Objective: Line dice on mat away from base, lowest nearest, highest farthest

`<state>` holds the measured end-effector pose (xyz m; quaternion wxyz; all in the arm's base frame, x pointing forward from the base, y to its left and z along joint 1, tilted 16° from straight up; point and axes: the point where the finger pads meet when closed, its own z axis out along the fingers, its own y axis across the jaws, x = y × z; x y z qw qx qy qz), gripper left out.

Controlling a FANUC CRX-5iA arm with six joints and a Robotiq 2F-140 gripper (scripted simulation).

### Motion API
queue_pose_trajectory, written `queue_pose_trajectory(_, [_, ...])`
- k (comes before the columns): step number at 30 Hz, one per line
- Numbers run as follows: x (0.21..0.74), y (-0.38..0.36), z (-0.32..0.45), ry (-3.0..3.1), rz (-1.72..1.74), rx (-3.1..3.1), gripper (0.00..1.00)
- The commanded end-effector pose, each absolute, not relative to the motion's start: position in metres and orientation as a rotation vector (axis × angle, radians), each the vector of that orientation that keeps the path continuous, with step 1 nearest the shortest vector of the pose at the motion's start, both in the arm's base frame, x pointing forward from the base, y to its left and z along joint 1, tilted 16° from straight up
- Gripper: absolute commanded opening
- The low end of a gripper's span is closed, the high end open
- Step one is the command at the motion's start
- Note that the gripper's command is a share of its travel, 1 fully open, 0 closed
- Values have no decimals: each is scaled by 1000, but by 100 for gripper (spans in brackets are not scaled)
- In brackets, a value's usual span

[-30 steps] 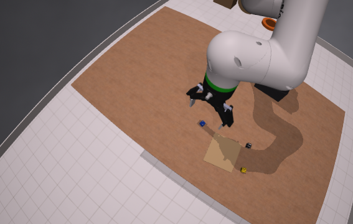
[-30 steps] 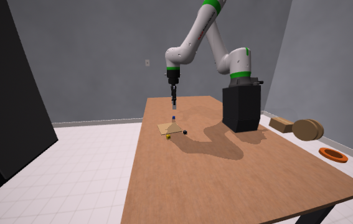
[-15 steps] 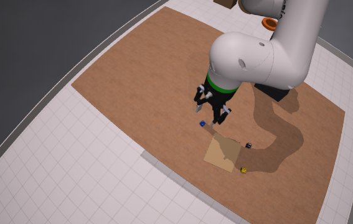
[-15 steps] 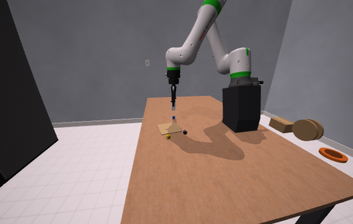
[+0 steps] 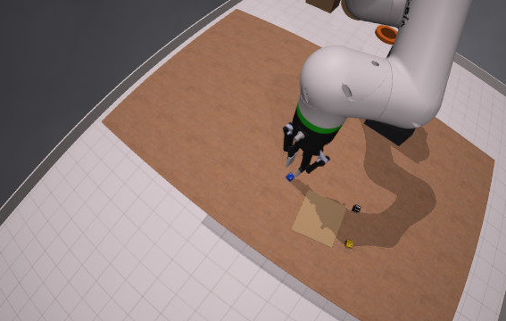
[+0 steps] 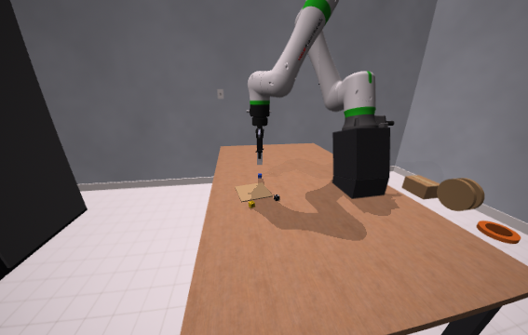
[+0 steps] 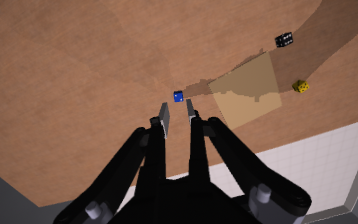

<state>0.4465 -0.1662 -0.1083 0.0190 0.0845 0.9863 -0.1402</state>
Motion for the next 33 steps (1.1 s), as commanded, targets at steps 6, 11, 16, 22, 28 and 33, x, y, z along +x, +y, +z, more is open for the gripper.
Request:
queue_pose_trajectory(6, [447,-166,-108,3061,-435,262,21])
queue_pose_trajectory(11, [447,-166,-108,3061,-435,262,21])
queue_pose_trajectory(16, [447,-166,-108,3061,-435,262,21])
queue_pose_trajectory(22, [447,-167,-110,3061,-435,263,21])
queue_pose_trajectory(28, [447,-168,-115,3061,-434,263,21])
queue_pose_trajectory(33, [447,-169,-119,3061,-434,263,21])
